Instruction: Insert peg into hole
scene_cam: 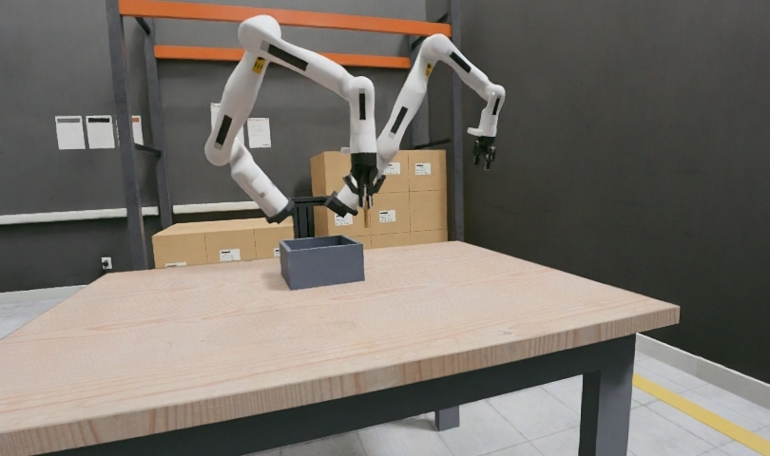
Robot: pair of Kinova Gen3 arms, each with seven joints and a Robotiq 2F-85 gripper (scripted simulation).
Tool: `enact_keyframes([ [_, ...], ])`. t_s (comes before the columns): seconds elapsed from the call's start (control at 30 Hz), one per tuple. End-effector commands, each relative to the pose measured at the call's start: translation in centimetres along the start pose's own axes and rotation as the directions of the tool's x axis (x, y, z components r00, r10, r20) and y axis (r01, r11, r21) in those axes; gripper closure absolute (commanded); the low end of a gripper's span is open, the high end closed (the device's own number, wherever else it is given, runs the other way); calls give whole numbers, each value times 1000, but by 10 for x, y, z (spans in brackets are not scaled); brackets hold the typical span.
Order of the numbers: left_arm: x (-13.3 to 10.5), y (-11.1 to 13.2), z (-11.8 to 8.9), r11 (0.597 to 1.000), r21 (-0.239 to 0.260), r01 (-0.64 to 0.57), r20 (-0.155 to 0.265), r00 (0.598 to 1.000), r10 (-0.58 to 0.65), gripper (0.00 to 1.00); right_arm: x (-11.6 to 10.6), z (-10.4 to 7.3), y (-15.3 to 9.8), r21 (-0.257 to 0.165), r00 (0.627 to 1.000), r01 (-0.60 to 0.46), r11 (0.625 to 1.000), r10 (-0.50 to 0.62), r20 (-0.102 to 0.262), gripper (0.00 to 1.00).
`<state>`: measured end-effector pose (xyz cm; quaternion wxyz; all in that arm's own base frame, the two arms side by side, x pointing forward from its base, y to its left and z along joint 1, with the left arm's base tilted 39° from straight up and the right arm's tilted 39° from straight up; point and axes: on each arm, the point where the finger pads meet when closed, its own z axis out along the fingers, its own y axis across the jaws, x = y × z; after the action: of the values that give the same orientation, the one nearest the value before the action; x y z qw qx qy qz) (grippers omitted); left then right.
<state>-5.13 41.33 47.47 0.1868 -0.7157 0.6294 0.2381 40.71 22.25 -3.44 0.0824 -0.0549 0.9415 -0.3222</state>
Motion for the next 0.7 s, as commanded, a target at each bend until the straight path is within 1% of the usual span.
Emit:
enact_keyframes([
  [0.0, 0, 0, -1, 1000, 0, 1, 2, 1000, -1, 2, -19, -2, -55, -5, 1000, 1, 1000, -1, 4, 903],
  [0.1, 0, 0, -1, 1000, 0, 1, 2, 1000, -1, 2, -26, -2, -92, -4, 1000, 1, 1000, -1, 3, 903],
  [0.17, 0, 0, -1, 1000, 0, 1, 2, 1000, -1, 2, -26, -2, -92, -4, 1000, 1, 1000, -1, 3, 903],
  [0.27, 0, 0, -1, 1000, 0, 1, 2, 1000, -1, 2, -30, 0, -122, -3, 1000, 0, 1000, 0, 2, 903],
  [0.37, 0, 0, -1, 1000, 0, 1, 2, 1000, -1, 2, -31, 1, -143, -2, 1000, 0, 1000, 0, 1, 903],
  [0.47, 0, 0, -1, 1000, 0, 1, 2, 1000, -1, 2, -31, 2, -152, -2, 1000, 0, 1000, 0, 0, 903],
  [0.67, 0, 0, -1, 1000, 0, 1, 2, 1000, -1, 2, -31, 2, -154, -2, 1000, 0, 1000, 0, 0, 903],
])
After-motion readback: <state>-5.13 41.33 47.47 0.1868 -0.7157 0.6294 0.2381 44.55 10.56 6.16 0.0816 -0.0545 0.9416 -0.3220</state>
